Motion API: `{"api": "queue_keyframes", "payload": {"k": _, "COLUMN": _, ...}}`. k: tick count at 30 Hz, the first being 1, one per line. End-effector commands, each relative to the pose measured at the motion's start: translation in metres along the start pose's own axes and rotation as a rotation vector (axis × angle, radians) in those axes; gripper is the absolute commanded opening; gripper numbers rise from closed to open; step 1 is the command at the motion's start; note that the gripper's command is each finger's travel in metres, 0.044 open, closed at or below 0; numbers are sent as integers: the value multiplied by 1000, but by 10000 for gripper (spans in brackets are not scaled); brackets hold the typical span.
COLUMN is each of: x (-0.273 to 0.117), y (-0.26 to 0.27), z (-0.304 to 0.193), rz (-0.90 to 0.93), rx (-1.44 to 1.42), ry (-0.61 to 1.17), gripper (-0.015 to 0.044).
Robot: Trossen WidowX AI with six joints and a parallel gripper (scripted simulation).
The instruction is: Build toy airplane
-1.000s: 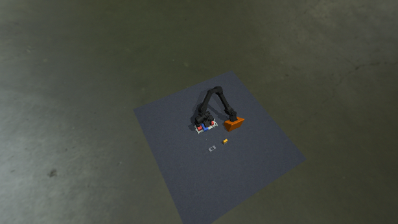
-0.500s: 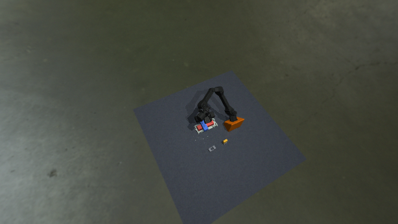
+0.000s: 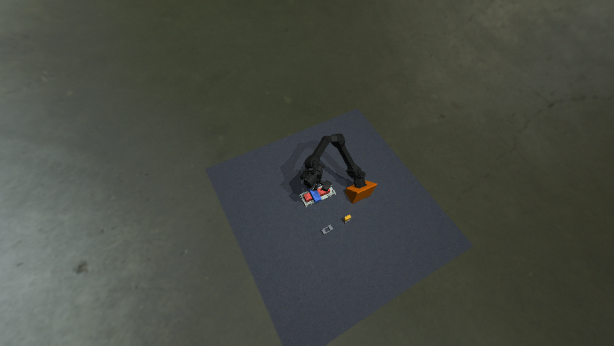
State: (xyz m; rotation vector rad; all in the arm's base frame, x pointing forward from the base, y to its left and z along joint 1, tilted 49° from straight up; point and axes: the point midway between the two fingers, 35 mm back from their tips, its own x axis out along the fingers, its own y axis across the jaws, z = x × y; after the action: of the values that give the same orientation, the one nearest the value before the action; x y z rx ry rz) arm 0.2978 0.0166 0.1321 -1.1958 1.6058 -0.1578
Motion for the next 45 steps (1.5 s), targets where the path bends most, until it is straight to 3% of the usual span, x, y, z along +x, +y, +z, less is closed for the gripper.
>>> {"api": "queue_keyframes", "payload": {"k": 1, "x": 1, "y": 1, "z": 1, "rz": 2, "rx": 459, "ry": 7, "gripper": 440}}
{"api": "queue_keyframes", "payload": {"k": 14, "x": 0, "y": 12, "z": 8, "rz": 10, "rx": 461, "ry": 1, "gripper": 440}}
{"api": "queue_keyframes", "payload": {"k": 22, "x": -11, "y": 145, "z": 53, "rz": 62, "rx": 487, "ry": -21, "gripper": 440}}
{"api": "queue_keyframes", "payload": {"k": 30, "x": 0, "y": 268, "z": 40, "rz": 19, "rx": 552, "ry": 3, "gripper": 440}}
{"api": "queue_keyframes", "payload": {"k": 37, "x": 3, "y": 272, "z": 39, "rz": 16, "rx": 554, "ry": 4, "gripper": 440}}
{"api": "queue_keyframes", "payload": {"k": 41, "x": 49, "y": 272, "z": 39, "rz": 15, "rx": 555, "ry": 4, "gripper": 440}}
{"api": "queue_keyframes", "payload": {"k": 45, "x": 58, "y": 272, "z": 38, "rz": 14, "rx": 555, "ry": 4, "gripper": 440}}
